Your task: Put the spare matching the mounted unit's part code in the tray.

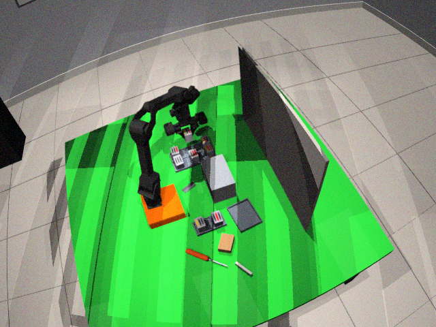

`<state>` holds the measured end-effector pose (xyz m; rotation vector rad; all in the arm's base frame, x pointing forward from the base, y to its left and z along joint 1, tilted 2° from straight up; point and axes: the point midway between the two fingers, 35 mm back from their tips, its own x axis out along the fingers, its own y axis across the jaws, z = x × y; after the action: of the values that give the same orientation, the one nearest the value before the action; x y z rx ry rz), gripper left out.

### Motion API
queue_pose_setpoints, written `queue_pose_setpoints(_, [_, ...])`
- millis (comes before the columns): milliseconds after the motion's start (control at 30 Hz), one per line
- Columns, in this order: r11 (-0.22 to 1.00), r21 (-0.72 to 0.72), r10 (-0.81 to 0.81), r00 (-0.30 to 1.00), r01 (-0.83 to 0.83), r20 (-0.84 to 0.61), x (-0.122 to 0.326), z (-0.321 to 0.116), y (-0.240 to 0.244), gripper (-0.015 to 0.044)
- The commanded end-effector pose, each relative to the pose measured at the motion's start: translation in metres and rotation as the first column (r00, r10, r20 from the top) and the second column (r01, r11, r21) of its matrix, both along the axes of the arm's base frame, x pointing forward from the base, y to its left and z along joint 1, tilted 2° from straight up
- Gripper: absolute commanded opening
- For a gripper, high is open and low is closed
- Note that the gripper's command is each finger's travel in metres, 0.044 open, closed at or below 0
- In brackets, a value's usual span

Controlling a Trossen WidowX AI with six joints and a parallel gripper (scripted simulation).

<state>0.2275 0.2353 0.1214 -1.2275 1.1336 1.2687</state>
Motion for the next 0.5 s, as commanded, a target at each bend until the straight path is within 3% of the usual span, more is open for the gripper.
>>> queue_pose_setpoints(0, [1.0, 0.007, 0.003, 1.0, -0.003, 0.011, 0.003, 0.017, 0.001, 0.0])
queue_pose_setpoints(467, [1.0, 0.007, 0.003, 1.0, -0.003, 0.017, 0.004, 0.06, -0.004, 0.0])
